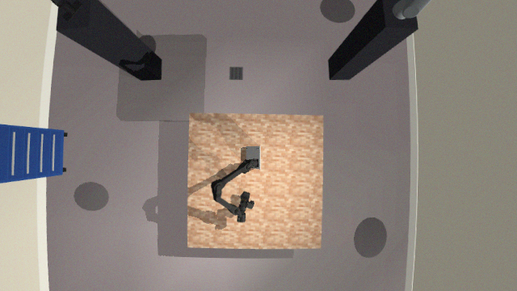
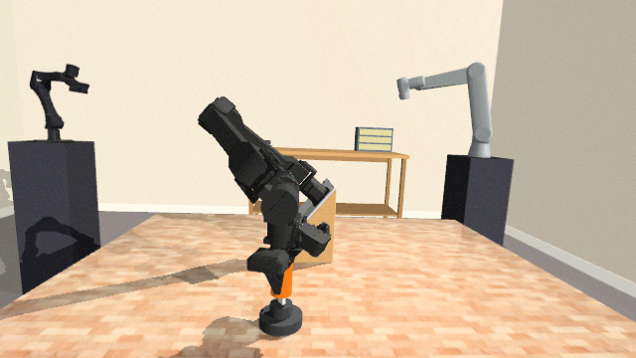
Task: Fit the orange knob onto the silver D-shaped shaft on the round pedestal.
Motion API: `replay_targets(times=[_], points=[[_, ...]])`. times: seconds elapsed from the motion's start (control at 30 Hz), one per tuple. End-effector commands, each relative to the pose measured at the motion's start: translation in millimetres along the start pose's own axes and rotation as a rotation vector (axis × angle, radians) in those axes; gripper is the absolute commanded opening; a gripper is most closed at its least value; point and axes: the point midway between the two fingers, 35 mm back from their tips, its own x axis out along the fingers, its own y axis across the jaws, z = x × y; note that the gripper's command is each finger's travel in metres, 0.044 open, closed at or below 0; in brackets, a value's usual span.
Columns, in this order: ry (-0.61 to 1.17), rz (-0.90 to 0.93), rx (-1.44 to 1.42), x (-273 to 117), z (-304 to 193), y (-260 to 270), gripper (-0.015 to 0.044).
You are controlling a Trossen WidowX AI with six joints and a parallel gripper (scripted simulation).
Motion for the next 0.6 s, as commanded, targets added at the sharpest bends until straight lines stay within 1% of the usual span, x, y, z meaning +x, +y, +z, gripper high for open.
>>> replay_targets(times=[0.0,0.13,0.57], points=[[0.002,-0.006,-0.073,-3.0,-0.6,-1.4,0.0000],[0.002,-0.006,-0.197,-3.0,0.0,-2.7,0.0000],[0.002,-0.006,-0.197,1.8,1.6,-3.9,0.0000]])
